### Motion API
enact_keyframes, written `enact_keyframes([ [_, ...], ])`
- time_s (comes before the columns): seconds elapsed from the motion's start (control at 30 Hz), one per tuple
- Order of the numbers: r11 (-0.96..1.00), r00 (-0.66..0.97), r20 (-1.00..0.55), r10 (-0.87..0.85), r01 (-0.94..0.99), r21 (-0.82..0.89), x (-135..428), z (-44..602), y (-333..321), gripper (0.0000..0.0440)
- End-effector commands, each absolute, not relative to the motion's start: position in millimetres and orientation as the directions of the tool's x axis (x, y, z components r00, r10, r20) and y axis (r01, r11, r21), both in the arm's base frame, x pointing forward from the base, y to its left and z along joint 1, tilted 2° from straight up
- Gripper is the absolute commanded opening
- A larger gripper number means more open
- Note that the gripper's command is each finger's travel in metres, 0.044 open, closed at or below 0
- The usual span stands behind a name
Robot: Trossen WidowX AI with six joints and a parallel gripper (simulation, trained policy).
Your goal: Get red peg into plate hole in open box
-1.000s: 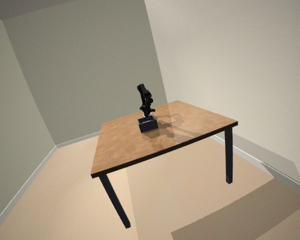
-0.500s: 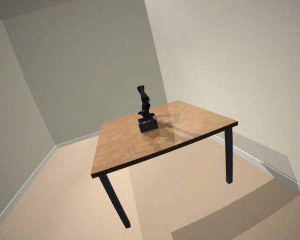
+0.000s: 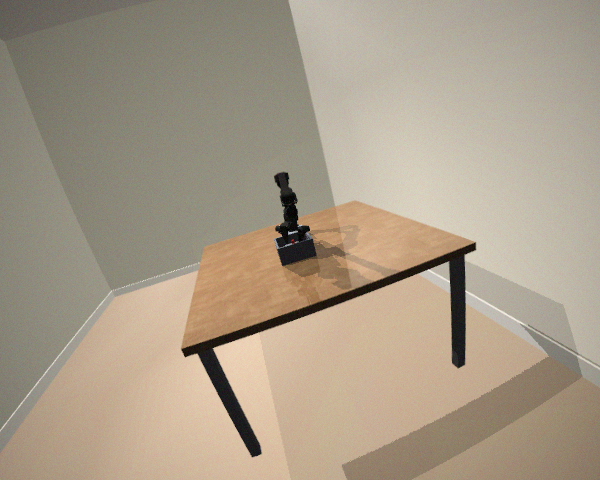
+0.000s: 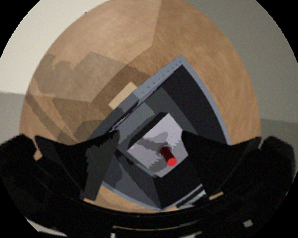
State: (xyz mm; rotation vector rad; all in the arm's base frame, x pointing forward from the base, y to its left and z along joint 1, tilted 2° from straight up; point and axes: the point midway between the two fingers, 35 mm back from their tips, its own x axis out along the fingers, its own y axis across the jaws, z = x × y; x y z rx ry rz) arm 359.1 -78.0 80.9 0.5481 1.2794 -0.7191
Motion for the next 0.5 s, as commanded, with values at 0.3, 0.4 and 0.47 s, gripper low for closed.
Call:
enact_keyframes([
  [0.3,0.713,0.232,-0.971,-0.063,0.691,0.119,408,110,-59,0.0440],
  [0.4,0.718,0.245,-0.968,-0.054,0.683,0.133,413,113,-57,0.0440],
  [0.47,0.718,0.246,-0.968,-0.054,0.683,0.134,413,113,-57,0.0440],
])
